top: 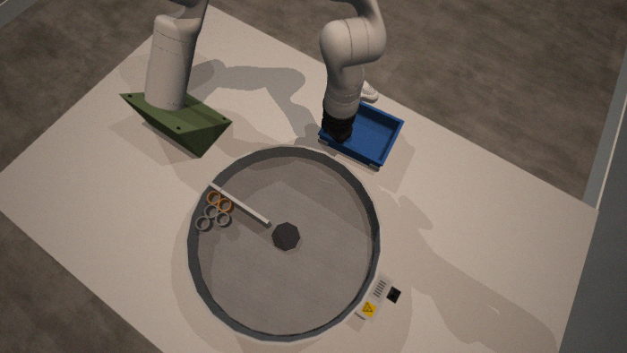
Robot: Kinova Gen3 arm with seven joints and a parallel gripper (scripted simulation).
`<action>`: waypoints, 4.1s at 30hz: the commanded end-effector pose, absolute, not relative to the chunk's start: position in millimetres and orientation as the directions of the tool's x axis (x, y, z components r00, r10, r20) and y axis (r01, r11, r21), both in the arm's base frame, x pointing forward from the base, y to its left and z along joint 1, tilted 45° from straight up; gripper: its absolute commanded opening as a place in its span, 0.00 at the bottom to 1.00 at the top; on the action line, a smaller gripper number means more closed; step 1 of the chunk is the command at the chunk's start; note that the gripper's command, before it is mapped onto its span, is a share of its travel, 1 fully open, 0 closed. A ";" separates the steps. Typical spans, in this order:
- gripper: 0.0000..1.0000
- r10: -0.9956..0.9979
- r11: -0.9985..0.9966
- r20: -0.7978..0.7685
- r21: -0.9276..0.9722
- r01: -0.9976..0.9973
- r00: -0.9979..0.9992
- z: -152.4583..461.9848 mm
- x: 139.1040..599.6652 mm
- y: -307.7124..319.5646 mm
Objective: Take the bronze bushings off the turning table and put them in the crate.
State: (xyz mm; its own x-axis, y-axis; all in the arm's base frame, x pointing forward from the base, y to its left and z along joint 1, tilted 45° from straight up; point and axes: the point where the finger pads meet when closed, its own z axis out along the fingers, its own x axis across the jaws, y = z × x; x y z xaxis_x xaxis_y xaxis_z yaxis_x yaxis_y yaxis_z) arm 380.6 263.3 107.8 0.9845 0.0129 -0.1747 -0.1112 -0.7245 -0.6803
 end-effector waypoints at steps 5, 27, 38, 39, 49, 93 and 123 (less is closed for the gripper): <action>0.42 0.012 -0.724 -0.173 -0.680 -0.111 0.985 108.1 381.2 262.8; 0.42 0.012 -0.724 -0.173 -0.680 -0.111 0.985 108.1 381.2 262.8; 0.42 0.012 -0.724 -0.173 -0.680 -0.111 0.985 108.1 381.2 262.8; 0.42 0.012 -0.724 -0.173 -0.680 -0.111 0.985 108.1 381.2 262.8; 0.42 0.012 -0.724 -0.173 -0.680 -0.111 0.985 108.1 381.2 262.8; 0.42 0.012 -0.724 -0.174 -0.680 -0.111 0.985 120.3 383.6 250.9; 0.42 0.012 -0.724 -0.174 -0.680 -0.112 0.985 125.1 384.5 246.2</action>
